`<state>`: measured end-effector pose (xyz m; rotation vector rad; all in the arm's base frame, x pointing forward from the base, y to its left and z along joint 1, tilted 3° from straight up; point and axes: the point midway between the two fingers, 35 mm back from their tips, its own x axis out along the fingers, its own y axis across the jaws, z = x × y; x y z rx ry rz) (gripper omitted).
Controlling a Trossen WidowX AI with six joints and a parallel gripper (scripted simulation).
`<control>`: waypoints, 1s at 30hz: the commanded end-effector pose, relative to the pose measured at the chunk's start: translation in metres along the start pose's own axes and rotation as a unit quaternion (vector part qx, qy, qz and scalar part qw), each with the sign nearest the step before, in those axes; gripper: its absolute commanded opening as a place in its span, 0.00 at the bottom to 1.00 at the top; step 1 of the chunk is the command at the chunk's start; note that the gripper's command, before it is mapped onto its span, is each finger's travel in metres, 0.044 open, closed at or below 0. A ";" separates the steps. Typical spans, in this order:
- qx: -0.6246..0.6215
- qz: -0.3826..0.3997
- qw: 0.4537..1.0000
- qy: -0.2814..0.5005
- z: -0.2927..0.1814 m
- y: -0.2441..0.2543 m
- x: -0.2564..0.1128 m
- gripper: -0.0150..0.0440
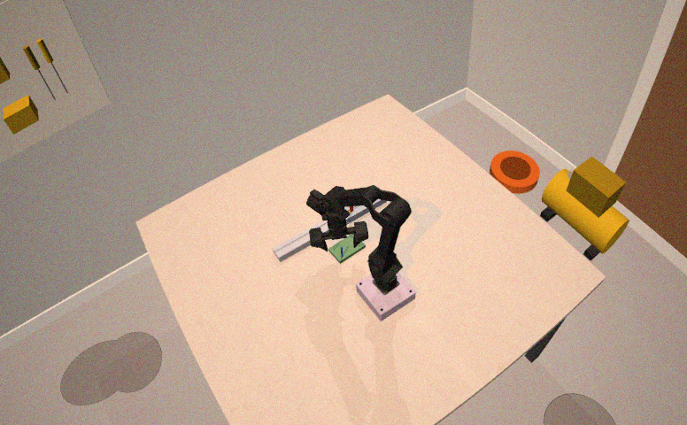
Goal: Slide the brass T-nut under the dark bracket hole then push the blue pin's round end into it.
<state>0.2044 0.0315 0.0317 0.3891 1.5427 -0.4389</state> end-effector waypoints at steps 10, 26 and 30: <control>0.002 -0.003 1.000 0.006 -0.004 -0.002 0.024 1.00; 0.002 -0.003 1.000 0.006 -0.005 -0.002 0.031 0.56; 0.002 -0.003 1.000 0.006 -0.005 -0.002 0.031 0.38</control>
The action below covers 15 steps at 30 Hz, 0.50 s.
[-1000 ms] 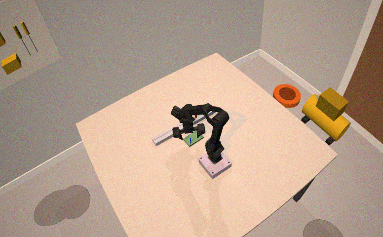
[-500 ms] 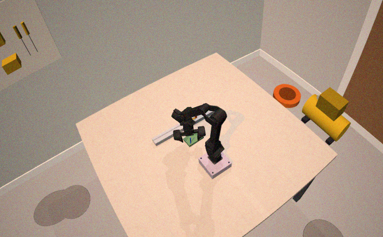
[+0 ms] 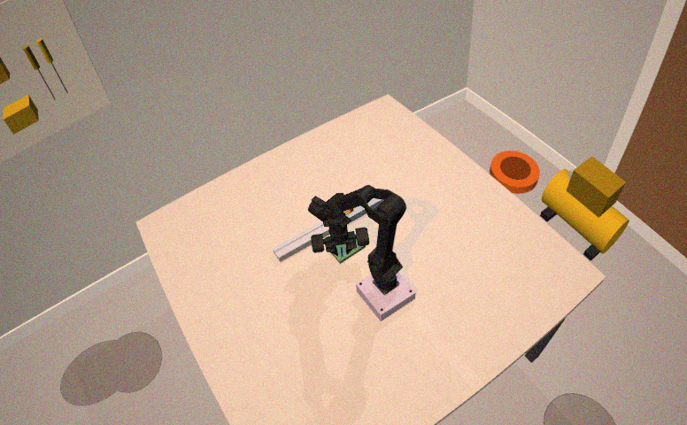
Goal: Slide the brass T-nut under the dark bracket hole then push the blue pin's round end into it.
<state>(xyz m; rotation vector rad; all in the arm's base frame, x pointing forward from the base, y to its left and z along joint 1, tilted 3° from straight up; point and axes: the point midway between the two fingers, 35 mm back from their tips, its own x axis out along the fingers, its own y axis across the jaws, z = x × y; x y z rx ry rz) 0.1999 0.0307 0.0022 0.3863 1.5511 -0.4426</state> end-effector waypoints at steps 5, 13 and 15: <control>0.002 0.000 1.000 0.002 -0.001 -0.001 0.001 0.19; 0.002 0.000 1.000 0.002 -0.001 -0.001 0.001 0.00; 0.002 0.000 1.000 0.002 -0.001 0.000 0.000 0.00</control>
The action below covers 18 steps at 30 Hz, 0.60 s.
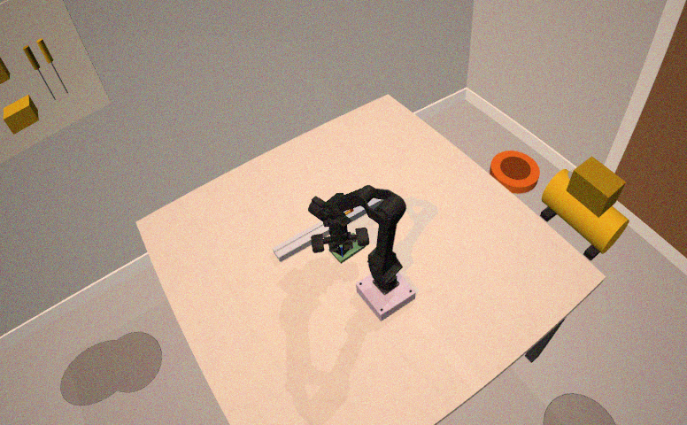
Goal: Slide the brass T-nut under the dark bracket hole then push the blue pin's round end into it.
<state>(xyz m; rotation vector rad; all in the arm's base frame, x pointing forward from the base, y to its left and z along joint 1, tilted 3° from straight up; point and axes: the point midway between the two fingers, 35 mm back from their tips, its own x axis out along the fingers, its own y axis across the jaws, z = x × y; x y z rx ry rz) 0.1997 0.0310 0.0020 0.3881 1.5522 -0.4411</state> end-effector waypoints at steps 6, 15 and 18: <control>0.002 -0.001 1.000 0.002 -0.001 0.000 -0.008 0.00; 0.002 -0.001 1.000 0.002 -0.002 -0.002 -0.019 0.00; 0.002 -0.001 1.000 0.002 -0.002 -0.002 -0.022 0.00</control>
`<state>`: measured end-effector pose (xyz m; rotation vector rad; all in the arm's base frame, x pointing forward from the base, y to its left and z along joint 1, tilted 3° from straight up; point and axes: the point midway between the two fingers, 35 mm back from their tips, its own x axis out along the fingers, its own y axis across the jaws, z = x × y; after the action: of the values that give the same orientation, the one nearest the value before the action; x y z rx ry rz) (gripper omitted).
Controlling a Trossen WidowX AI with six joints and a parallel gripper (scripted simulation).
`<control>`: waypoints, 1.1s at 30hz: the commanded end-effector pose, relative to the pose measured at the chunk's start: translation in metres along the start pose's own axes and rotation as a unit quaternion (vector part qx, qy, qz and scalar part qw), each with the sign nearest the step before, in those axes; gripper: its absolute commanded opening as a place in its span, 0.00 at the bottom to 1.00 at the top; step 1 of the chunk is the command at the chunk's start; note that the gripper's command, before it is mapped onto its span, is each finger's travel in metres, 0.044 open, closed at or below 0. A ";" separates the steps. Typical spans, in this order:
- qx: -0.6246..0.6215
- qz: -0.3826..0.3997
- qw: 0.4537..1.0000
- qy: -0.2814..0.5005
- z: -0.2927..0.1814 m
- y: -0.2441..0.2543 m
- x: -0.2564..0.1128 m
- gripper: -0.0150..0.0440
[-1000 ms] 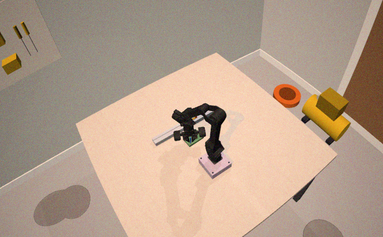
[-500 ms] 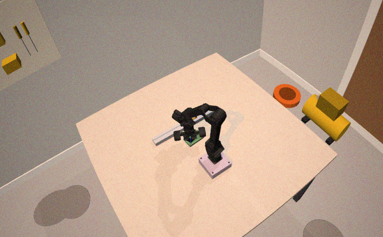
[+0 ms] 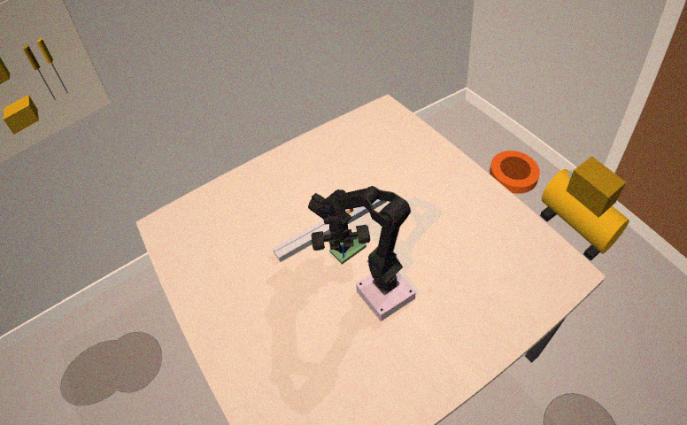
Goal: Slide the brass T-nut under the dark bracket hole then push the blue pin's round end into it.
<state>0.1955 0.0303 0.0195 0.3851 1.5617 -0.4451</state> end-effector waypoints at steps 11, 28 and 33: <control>0.001 0.001 1.000 -0.001 0.001 0.000 -0.024 0.00; 0.004 0.003 1.000 -0.002 0.000 -0.002 -0.062 0.00; 0.016 0.004 1.000 -0.004 0.012 0.002 -0.064 0.00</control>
<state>0.2008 0.0291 0.0807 0.3964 1.5533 -0.4528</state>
